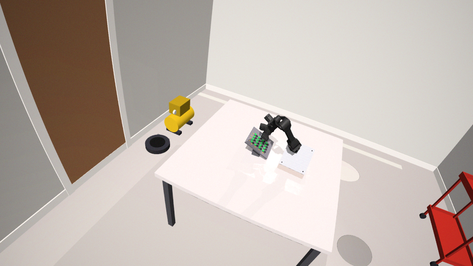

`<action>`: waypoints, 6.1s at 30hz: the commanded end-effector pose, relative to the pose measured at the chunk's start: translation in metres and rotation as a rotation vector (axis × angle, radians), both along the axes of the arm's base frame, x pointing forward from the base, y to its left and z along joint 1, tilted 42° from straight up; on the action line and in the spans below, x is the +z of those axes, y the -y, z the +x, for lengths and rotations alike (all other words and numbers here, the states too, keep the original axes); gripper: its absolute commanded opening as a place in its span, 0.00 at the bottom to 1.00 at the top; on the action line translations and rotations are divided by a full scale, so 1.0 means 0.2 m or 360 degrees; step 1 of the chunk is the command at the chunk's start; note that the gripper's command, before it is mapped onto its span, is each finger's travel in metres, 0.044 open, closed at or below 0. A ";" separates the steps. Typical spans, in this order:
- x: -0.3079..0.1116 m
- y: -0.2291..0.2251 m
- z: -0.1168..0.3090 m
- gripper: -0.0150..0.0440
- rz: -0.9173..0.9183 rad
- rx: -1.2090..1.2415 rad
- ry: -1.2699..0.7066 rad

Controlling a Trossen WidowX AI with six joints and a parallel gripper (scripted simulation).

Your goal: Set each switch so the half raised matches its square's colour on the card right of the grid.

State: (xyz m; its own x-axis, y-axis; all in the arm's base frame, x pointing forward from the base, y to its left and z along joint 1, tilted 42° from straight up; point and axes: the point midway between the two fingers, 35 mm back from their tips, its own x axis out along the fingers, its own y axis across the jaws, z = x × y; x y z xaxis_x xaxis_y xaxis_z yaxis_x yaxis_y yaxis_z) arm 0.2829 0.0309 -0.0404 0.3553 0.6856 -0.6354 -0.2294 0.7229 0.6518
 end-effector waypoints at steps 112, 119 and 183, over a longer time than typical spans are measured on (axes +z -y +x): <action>0.18 -0.41 -0.49 0.25 0.0007 -0.0006 -0.0019; 0.18 -0.41 -0.49 0.25 0.0007 -0.0006 -0.0019; 0.36 -0.22 -0.57 0.25 -0.0016 0.0023 -0.0051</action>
